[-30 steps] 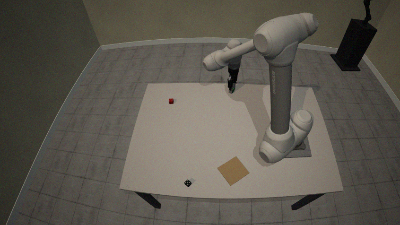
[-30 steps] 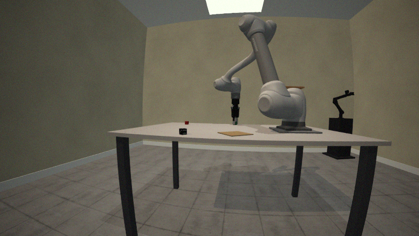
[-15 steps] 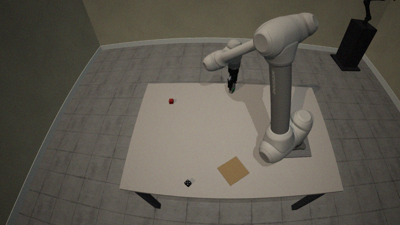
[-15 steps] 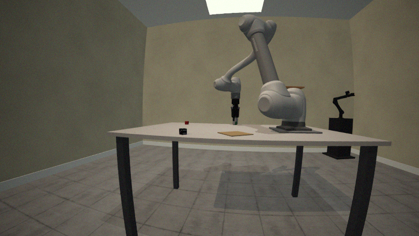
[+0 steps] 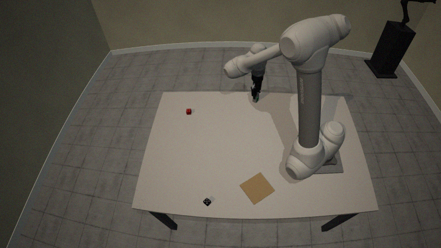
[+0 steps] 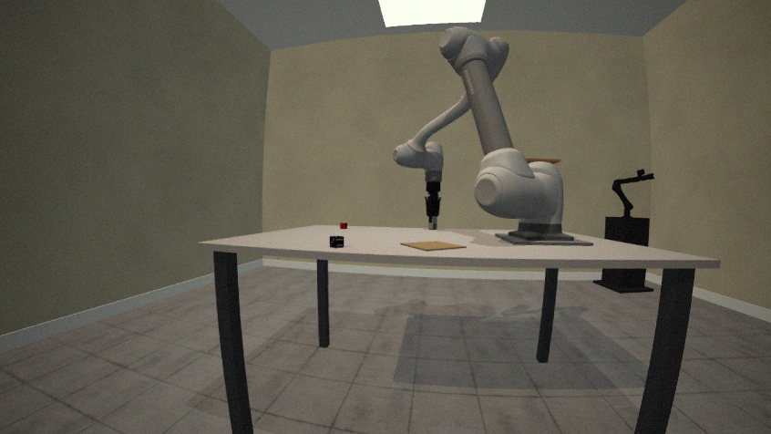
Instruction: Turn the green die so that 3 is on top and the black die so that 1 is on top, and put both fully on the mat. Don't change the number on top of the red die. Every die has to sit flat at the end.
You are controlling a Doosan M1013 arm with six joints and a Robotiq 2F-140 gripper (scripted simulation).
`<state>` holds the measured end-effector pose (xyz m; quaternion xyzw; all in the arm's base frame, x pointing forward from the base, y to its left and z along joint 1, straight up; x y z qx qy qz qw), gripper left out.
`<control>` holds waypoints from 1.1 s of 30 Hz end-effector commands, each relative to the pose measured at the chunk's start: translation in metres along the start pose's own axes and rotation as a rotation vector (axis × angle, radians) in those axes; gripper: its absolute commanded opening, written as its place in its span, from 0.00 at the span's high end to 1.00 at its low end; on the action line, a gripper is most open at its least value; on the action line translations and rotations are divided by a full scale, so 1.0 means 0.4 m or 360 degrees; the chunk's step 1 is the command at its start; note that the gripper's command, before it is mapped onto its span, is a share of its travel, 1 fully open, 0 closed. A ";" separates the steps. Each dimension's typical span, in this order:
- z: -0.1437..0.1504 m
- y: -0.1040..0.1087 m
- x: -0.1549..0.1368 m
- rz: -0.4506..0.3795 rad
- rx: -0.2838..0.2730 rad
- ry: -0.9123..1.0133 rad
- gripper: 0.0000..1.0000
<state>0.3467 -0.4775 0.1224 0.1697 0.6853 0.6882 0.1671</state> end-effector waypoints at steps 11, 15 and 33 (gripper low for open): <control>0.000 0.000 0.000 0.0000 0.0000 0.0000 0.76; 0.000 0.000 0.000 0.0000 0.0000 0.0000 0.76; 0.000 0.008 0.000 0.0000 0.0000 0.0000 0.76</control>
Point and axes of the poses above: the point where the finger pads meet when closed, its own y axis back along the fingers, its own z axis across the jaws, x = y × z, the point moved 10 cm from there along y, back along the fingers, and after that the axes turned 9 degrees about y, right-handed, at the moved point
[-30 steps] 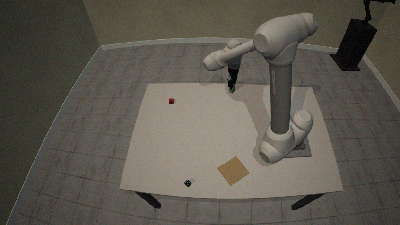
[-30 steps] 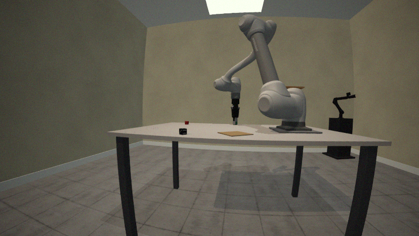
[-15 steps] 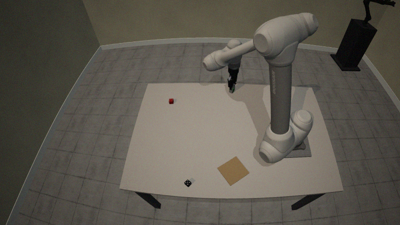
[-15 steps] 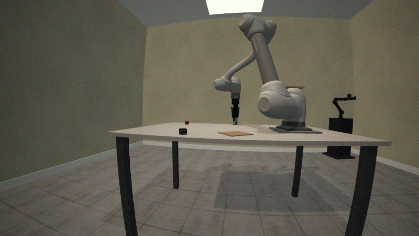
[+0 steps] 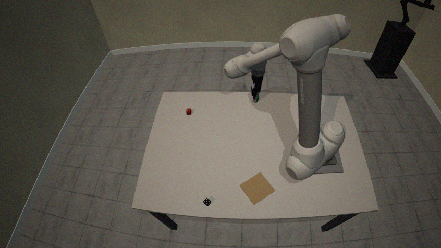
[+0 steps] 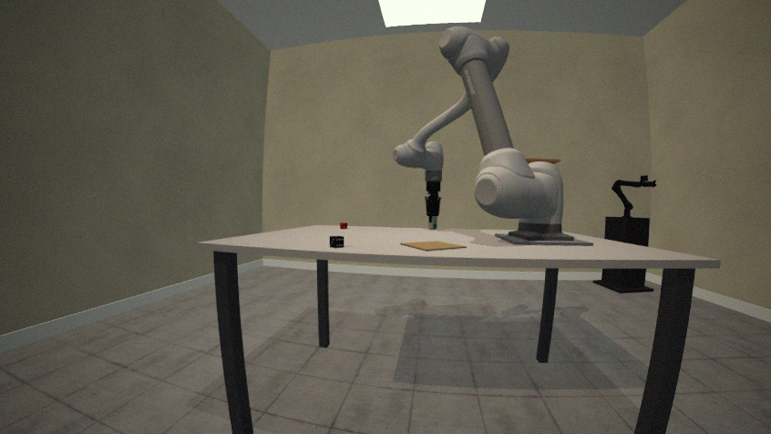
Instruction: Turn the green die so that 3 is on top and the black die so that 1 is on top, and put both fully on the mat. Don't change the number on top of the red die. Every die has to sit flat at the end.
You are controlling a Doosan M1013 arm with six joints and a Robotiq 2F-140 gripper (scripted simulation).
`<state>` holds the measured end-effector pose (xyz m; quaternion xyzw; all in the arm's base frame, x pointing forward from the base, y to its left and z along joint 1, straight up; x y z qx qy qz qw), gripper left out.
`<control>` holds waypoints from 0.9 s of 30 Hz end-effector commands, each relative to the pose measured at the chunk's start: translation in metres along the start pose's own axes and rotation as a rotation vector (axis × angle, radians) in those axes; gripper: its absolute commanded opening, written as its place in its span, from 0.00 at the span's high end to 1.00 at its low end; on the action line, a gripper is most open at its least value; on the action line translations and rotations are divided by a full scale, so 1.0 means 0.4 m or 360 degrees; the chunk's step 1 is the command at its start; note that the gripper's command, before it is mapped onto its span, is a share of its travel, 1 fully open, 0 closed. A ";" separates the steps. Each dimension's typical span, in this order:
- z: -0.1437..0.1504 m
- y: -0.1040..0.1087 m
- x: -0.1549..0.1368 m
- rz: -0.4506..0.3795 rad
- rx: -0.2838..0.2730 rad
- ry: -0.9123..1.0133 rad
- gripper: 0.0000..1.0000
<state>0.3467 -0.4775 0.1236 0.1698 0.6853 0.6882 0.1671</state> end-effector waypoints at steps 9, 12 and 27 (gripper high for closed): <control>0.000 0.134 0.000 0.0000 0.0000 0.0000 0.76; 0.000 0.190 0.000 0.0000 0.0000 0.0000 0.76; 0.000 0.247 0.000 0.0000 0.0000 0.0000 0.76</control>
Point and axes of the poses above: the point where the finger pads meet when closed, its own y axis back along the fingers, its own z axis across the jaws, x = y × z, the point moved 10 cm from there along y, back along the fingers, and after that the axes turned 9 degrees about y, right-handed, at the moved point
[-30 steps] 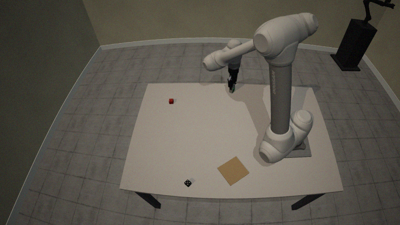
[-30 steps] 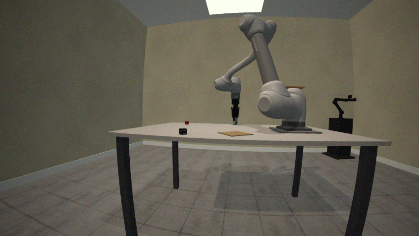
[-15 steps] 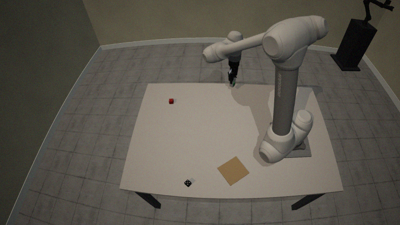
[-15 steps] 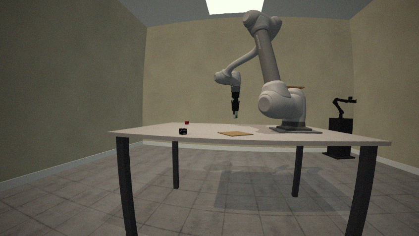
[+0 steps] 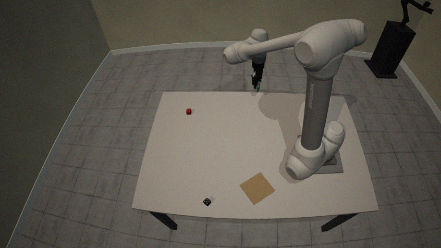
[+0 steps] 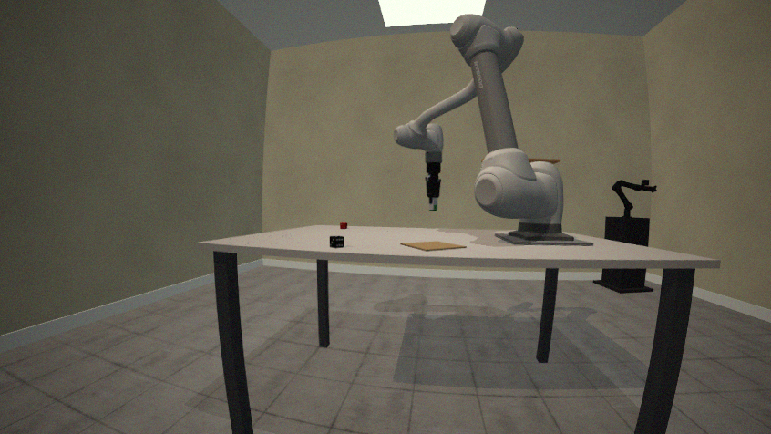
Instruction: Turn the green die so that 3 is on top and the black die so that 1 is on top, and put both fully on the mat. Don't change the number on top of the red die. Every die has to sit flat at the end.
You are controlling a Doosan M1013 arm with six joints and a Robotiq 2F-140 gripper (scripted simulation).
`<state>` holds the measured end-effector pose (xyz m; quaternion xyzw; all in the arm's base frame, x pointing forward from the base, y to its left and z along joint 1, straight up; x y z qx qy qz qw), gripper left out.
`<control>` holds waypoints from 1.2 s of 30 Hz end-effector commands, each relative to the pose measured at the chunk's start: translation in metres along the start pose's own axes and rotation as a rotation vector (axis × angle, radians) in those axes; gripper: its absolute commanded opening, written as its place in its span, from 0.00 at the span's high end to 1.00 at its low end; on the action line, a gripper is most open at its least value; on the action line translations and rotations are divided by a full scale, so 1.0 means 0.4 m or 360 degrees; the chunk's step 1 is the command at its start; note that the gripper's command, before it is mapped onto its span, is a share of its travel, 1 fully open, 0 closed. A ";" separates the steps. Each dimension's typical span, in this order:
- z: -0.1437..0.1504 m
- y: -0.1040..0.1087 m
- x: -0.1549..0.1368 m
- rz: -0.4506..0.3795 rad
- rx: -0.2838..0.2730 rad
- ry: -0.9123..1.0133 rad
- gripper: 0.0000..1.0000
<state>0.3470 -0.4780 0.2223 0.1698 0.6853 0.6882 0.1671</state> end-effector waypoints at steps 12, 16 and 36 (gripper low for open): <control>0.003 -0.036 -0.021 0.0000 0.0000 0.0334 0.76; 0.003 -0.036 -0.016 -0.0033 0.0002 0.0334 0.76; -0.004 -0.098 0.146 -0.0973 0.0034 0.0335 0.76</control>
Point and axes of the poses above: the point where the finger pads meet when closed, its own y axis back along the fingers, its own z axis across the jaws, x = y × z, the point moved 10 cm from there along y, back along the fingers, and after that the axes turned 9 degrees about y, right-handed, at the moved point
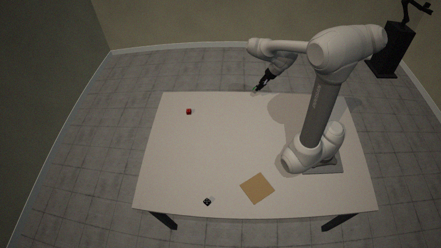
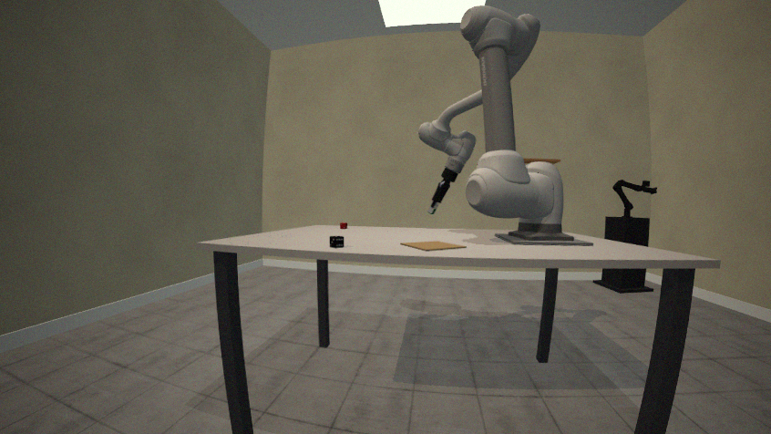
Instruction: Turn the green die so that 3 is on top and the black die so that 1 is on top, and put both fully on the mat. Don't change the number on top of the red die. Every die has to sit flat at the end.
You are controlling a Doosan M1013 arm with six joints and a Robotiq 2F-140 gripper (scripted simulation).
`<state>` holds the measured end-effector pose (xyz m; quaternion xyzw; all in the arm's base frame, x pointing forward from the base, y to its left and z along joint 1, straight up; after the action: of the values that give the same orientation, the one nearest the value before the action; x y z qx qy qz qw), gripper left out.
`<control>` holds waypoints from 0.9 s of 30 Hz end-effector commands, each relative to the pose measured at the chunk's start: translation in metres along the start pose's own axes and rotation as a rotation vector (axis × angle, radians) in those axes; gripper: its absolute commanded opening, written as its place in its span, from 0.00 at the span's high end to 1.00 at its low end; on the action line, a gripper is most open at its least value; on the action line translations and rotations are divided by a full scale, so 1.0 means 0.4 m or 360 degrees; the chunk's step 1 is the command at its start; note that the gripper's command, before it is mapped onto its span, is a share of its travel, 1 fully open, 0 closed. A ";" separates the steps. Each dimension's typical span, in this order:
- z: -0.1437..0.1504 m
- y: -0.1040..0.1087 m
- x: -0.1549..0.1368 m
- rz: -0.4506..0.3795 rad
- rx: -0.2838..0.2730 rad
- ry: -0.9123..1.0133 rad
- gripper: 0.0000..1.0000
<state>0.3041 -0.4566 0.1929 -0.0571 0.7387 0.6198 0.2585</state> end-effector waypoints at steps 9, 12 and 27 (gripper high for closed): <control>0.011 -0.019 0.090 -0.0497 -0.0004 0.0018 0.76; 0.015 -0.025 0.108 -0.0596 0.0006 0.0016 0.76; 0.021 -0.049 0.167 -0.0949 0.0072 0.0010 0.76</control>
<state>0.2583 -0.4402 0.1497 -0.2541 0.7065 0.5107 0.4190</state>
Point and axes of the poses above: the point where the finger pads meet when closed, its own y axis back along the fingers, its own z axis across the jaws, x = y × z, the point moved 10 cm from there along y, back along the fingers, and after that the axes turned 9 degrees about y, right-handed, at the moved point
